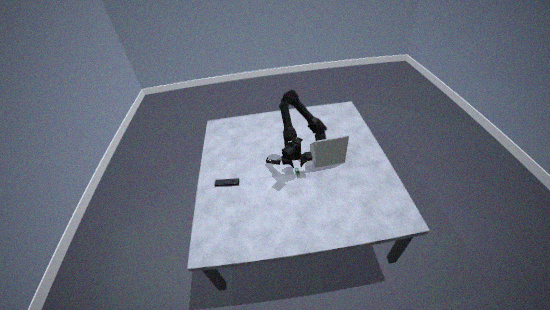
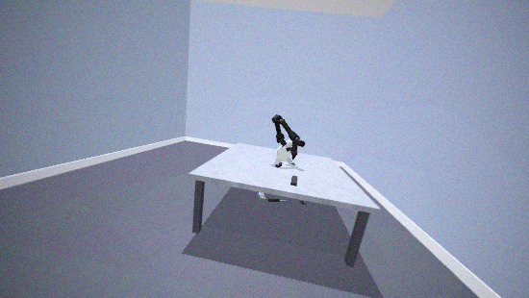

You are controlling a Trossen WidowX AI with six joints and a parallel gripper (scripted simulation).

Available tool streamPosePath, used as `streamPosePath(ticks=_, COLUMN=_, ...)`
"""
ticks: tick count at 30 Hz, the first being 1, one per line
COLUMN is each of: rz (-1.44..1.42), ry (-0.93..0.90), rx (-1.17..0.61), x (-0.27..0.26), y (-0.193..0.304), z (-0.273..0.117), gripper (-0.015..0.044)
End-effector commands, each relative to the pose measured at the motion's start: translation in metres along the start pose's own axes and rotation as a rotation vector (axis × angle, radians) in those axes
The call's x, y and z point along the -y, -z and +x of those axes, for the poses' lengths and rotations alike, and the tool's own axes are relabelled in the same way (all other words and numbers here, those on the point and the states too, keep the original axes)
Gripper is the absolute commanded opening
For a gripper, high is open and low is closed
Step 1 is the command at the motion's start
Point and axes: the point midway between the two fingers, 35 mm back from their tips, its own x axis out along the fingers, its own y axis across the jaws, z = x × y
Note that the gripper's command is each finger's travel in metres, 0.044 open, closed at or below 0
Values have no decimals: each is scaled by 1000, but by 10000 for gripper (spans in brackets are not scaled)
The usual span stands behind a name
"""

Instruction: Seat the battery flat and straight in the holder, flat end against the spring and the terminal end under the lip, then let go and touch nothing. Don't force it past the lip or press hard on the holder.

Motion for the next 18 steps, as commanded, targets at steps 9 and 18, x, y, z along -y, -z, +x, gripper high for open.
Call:
streamPosePath(ticks=9, rz=23, ry=0, rx=29, x=2, y=-1, z=12, gripper=223)
streamPosePath(ticks=18, rz=23, ry=0, rx=28, x=2, y=-1, z=26, gripper=223)
